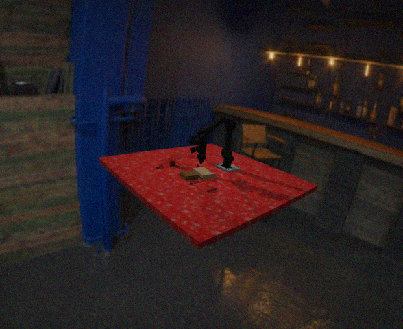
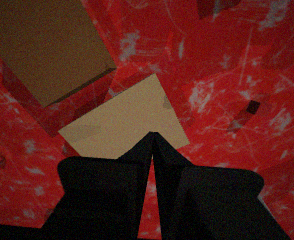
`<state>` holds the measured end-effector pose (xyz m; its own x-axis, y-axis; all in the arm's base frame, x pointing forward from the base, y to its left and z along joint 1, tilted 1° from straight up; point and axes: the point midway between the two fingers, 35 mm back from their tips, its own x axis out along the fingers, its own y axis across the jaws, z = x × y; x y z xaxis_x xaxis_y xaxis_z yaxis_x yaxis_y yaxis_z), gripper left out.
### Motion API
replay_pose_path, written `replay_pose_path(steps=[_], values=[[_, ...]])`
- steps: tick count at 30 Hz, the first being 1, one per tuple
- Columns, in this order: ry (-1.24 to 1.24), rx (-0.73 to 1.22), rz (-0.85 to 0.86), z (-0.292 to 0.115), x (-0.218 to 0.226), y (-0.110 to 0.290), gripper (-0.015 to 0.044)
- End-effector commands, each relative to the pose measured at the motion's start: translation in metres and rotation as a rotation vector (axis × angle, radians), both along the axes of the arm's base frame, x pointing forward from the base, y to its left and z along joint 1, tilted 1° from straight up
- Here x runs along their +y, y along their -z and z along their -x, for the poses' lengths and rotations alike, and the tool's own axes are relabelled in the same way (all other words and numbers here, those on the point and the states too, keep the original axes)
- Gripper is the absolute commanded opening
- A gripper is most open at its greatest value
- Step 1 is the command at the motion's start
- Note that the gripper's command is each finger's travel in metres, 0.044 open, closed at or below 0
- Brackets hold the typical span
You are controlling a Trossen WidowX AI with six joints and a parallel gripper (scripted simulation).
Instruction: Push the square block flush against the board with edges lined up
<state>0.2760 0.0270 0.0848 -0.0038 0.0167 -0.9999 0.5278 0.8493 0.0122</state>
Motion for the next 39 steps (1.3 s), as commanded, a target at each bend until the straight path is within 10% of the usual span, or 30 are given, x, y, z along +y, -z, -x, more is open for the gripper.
replay_pose_path(steps=[1, 26, 39], values=[[0.122, -0.009, 0.003, 0.003, -0.008, -0.001, 0.0000], [0.982, 0.007, 0.005, 0.036, -0.056, 0.005, 0.0000], [1.005, 0.007, 0.005, 0.037, -0.056, 0.060, 0.0000]])
